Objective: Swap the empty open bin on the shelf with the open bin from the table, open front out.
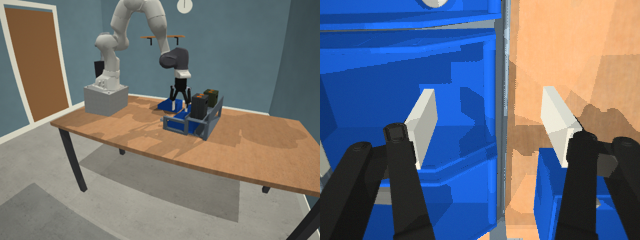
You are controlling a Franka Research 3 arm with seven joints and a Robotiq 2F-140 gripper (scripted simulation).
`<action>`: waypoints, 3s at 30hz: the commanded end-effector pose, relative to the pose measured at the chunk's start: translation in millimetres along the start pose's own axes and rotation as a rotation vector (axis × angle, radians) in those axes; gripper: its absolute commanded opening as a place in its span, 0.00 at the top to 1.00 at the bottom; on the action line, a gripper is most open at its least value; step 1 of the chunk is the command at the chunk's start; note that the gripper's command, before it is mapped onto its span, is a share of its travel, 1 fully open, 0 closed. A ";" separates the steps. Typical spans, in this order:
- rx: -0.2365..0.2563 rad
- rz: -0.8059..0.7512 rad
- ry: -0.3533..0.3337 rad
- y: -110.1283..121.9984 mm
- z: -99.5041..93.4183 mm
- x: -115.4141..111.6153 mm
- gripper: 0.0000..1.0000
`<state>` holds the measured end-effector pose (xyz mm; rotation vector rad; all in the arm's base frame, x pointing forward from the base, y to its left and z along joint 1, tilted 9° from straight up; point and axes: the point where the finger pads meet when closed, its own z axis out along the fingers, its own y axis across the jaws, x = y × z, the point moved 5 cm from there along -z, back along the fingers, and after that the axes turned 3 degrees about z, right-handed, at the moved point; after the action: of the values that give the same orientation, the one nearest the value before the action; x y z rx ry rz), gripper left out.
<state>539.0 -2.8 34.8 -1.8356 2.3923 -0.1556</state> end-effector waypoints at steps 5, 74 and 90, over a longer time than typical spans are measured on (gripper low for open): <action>0.000 0.003 0.000 0.6 0.2 -0.2 0.43; 0.000 0.003 0.000 1.9 6.5 0.1 0.43; 0.000 0.003 0.000 1.9 15.9 0.1 0.43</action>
<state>537.3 -3.4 19.2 -1.8373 2.3982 -0.1500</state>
